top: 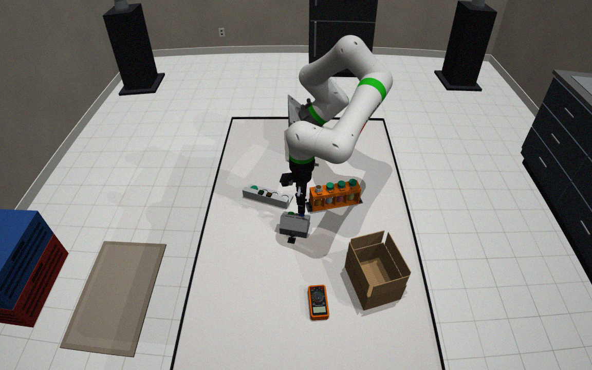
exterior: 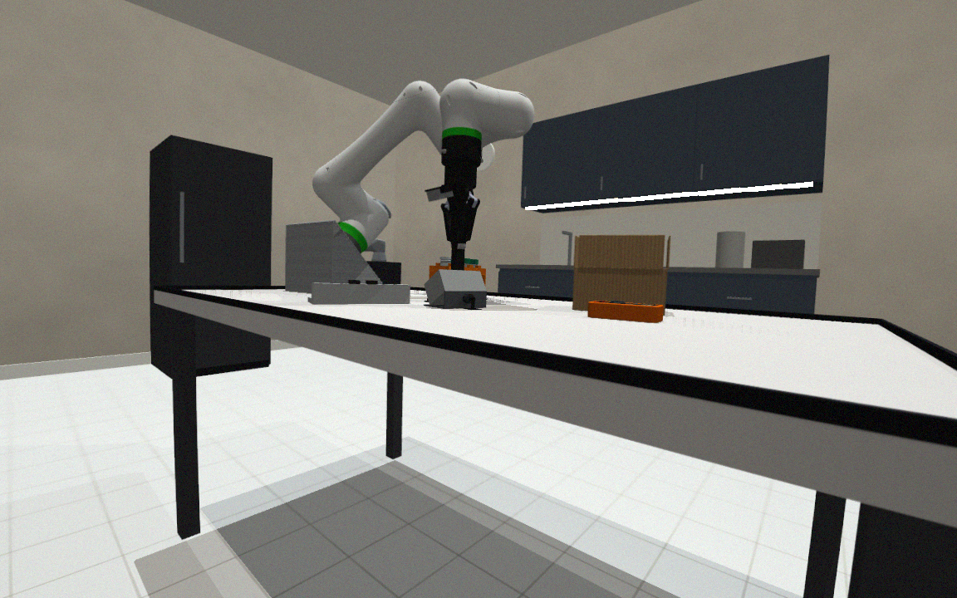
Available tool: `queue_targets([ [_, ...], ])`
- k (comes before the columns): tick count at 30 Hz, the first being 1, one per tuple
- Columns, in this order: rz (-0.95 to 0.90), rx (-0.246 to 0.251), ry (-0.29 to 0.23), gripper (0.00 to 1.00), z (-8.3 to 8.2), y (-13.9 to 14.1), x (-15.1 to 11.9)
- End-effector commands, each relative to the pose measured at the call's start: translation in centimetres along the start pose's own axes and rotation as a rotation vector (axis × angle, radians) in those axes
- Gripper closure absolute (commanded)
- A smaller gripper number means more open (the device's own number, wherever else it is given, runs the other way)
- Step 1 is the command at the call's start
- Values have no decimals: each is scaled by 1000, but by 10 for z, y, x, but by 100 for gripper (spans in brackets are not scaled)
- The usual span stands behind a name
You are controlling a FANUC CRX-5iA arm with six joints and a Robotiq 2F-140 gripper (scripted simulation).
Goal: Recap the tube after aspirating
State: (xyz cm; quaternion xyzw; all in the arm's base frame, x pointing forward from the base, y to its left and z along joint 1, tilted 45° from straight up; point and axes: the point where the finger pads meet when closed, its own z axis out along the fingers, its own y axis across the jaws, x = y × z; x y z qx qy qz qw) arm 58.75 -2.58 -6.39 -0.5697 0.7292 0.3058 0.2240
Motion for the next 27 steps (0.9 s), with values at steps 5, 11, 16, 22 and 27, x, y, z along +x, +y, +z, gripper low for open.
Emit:
queue_targets([
  [5,0,2,1,90,1,0,0],
  [11,0,2,1,90,2,0,0],
  [16,0,2,1,90,4,0,0],
  [22,0,2,1,90,6,-1,0],
  [27,0,2,1,90,7,-1,0],
])
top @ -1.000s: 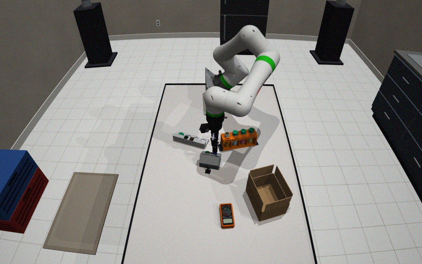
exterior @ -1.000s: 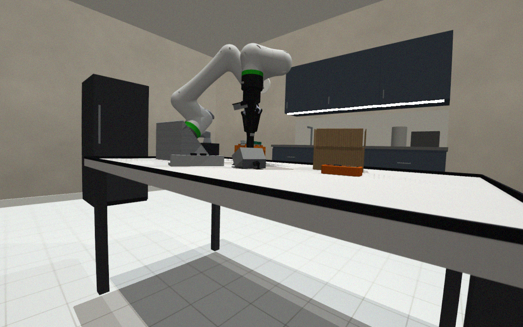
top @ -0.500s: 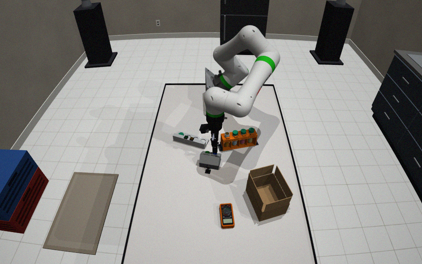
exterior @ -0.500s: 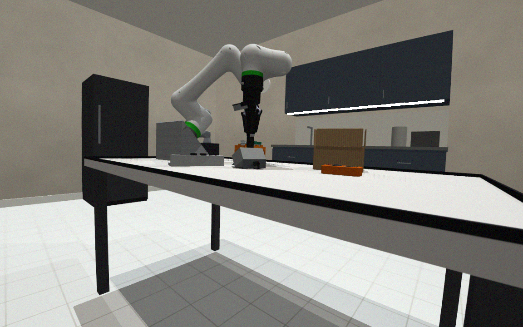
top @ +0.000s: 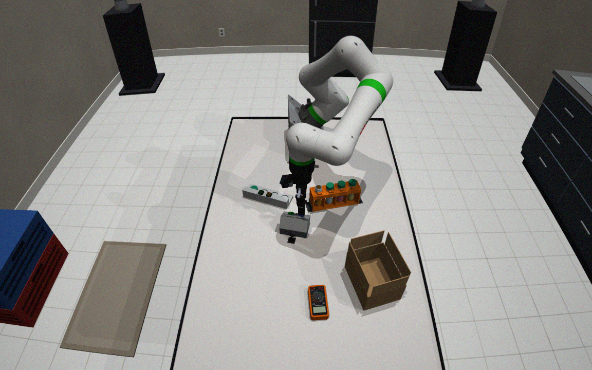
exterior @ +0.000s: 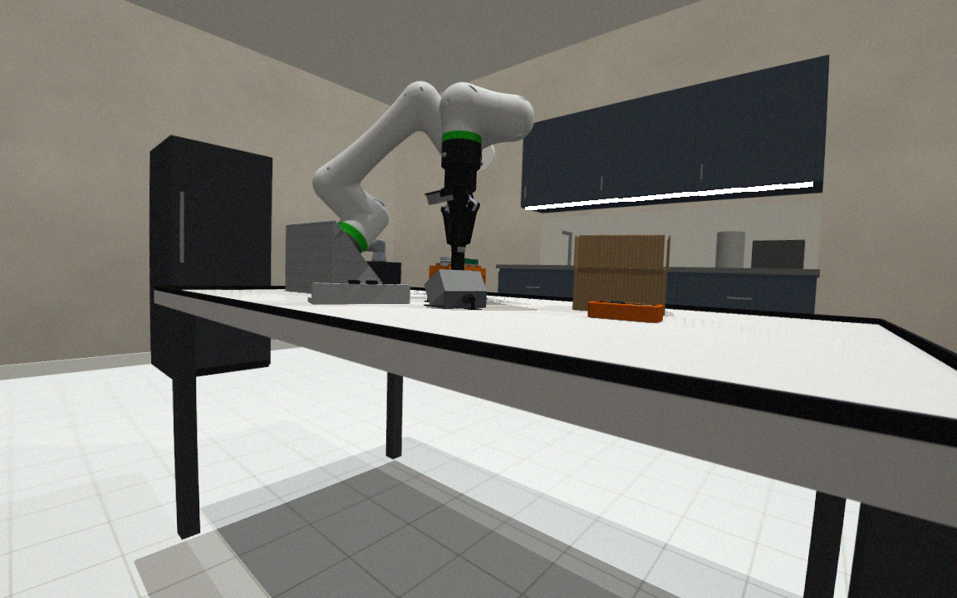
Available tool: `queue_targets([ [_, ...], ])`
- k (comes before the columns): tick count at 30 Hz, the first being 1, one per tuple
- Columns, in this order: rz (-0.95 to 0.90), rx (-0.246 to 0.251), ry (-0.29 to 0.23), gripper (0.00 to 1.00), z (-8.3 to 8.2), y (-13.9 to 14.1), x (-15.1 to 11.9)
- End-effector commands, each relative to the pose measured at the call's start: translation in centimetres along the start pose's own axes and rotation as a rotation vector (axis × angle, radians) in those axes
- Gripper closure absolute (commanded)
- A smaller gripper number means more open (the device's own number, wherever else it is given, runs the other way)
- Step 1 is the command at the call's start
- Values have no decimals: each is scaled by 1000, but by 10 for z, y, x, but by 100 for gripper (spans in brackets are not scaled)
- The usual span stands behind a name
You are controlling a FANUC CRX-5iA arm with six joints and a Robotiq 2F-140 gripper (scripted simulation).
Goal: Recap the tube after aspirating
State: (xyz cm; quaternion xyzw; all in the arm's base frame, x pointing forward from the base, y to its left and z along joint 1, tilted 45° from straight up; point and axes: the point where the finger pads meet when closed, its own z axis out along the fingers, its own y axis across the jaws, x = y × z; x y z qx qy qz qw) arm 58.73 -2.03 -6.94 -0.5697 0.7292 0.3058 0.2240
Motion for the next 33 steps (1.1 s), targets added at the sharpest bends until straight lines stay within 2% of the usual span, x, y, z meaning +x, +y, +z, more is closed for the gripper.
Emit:
queue_targets([
  [1,0,2,1,90,-1,-1,0],
  [22,0,2,1,90,3,-1,0],
  [33,0,2,1,90,-27,0,0],
])
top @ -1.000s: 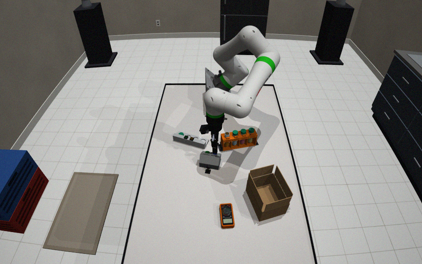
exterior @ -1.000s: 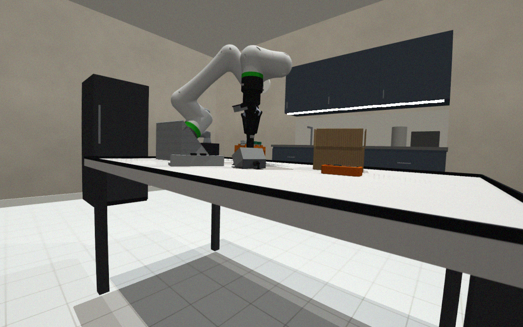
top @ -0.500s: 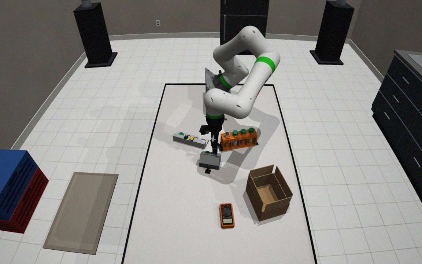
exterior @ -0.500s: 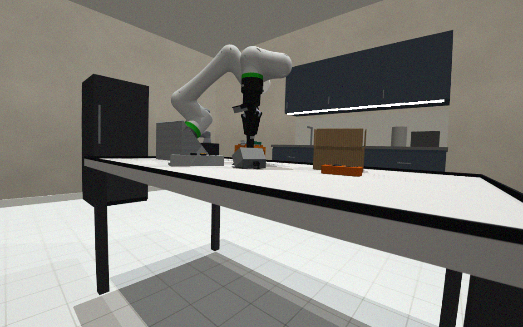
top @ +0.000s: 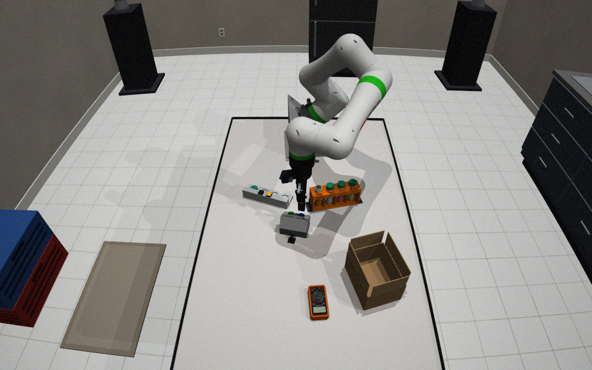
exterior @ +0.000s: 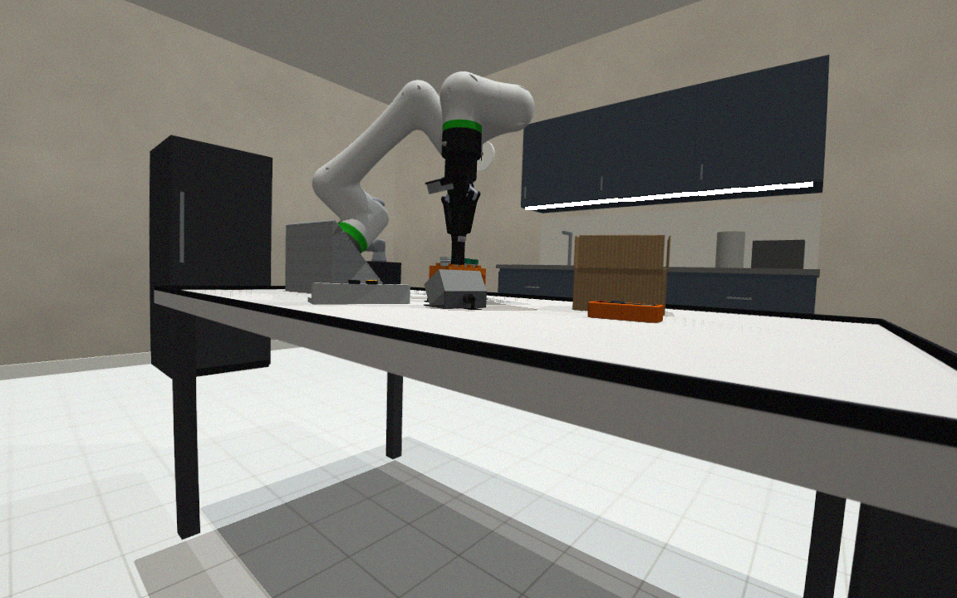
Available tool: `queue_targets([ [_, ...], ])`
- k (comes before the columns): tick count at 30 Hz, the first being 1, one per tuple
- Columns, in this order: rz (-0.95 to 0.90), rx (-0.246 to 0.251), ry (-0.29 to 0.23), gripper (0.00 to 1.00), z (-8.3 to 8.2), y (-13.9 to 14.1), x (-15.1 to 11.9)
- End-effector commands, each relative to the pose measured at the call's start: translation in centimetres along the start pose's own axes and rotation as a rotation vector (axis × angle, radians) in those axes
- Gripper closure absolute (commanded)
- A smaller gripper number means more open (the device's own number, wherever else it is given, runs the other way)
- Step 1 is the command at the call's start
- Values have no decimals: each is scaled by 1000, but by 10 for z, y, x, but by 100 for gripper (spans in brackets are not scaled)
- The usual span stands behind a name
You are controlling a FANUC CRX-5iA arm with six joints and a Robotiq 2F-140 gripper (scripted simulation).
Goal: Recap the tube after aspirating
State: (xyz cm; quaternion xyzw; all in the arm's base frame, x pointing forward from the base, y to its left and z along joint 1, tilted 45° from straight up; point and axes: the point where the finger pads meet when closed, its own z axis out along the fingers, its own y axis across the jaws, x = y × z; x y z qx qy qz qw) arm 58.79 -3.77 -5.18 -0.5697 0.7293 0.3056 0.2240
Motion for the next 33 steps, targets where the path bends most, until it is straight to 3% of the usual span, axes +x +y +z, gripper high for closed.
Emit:
queue_targets([
  [1,0,2,1,90,-2,0,0],
  [5,0,2,1,90,-2,0,0],
  [6,-84,1,1,0,-2,3,8],
  [9,-298,1,1,0,1,12,29],
  [16,-574,0,2,0,4,23,54],
  [18,-574,0,2,0,4,23,54],
  [20,-750,0,2,0,6,30,69],
  [33,-1370,-1,2,0,13,55,127],
])
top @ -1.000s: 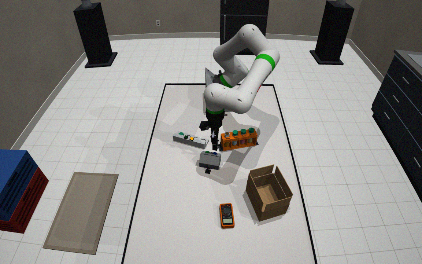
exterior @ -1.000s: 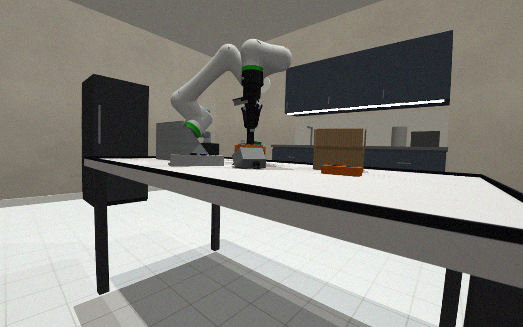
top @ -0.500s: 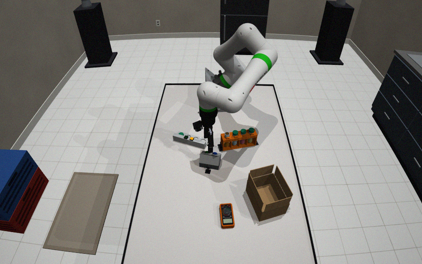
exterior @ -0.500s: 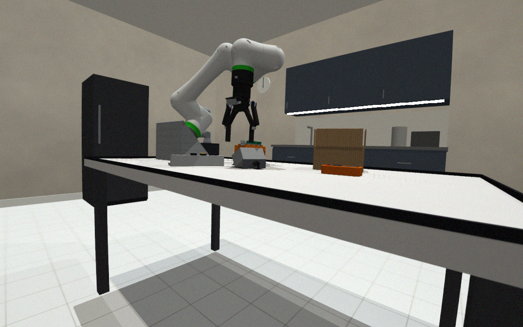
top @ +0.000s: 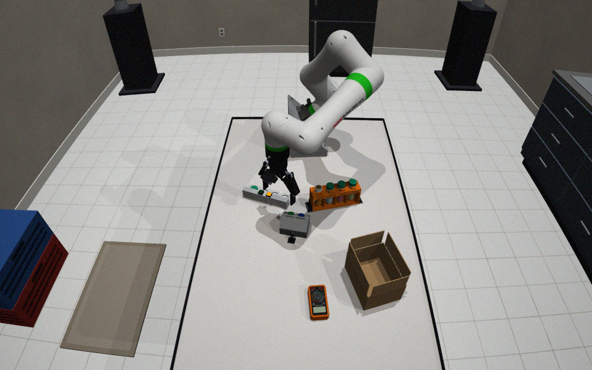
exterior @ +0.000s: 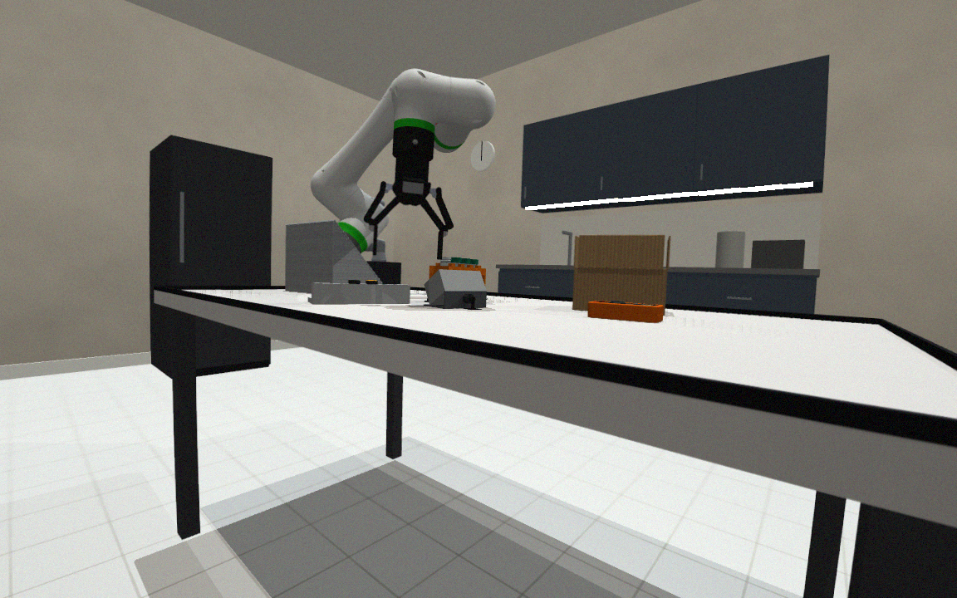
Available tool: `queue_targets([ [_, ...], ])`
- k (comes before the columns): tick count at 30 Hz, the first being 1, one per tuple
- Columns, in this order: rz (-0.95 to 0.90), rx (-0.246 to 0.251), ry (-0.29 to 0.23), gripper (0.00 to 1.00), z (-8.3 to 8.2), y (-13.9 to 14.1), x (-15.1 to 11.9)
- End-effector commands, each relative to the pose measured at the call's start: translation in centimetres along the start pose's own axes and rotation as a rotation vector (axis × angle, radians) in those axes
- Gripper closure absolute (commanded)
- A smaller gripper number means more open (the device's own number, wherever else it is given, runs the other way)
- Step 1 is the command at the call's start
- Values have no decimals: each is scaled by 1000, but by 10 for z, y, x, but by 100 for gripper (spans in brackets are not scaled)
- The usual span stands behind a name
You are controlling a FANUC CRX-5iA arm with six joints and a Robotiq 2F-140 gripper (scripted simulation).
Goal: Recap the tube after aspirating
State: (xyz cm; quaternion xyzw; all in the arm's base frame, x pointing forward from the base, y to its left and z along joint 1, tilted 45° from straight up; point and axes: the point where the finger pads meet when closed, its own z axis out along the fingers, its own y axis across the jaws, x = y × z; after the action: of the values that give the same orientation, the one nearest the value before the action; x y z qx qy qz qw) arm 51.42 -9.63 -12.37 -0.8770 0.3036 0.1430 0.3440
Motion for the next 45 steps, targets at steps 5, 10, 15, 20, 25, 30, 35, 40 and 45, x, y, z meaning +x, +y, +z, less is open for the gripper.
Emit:
queue_targets([
  [5,-288,23,12,0,5,45,2],
  [10,-288,23,12,0,10,86,2],
  [15,-288,23,12,0,12,102,3],
  [20,-288,23,12,0,12,102,3],
  [25,-288,23,12,0,12,102,3],
  [30,-288,23,12,0,12,102,3],
  [35,-288,23,12,0,12,102,3],
  [40,-288,23,12,0,12,102,3],
  [45,-288,23,12,0,12,102,3],
])
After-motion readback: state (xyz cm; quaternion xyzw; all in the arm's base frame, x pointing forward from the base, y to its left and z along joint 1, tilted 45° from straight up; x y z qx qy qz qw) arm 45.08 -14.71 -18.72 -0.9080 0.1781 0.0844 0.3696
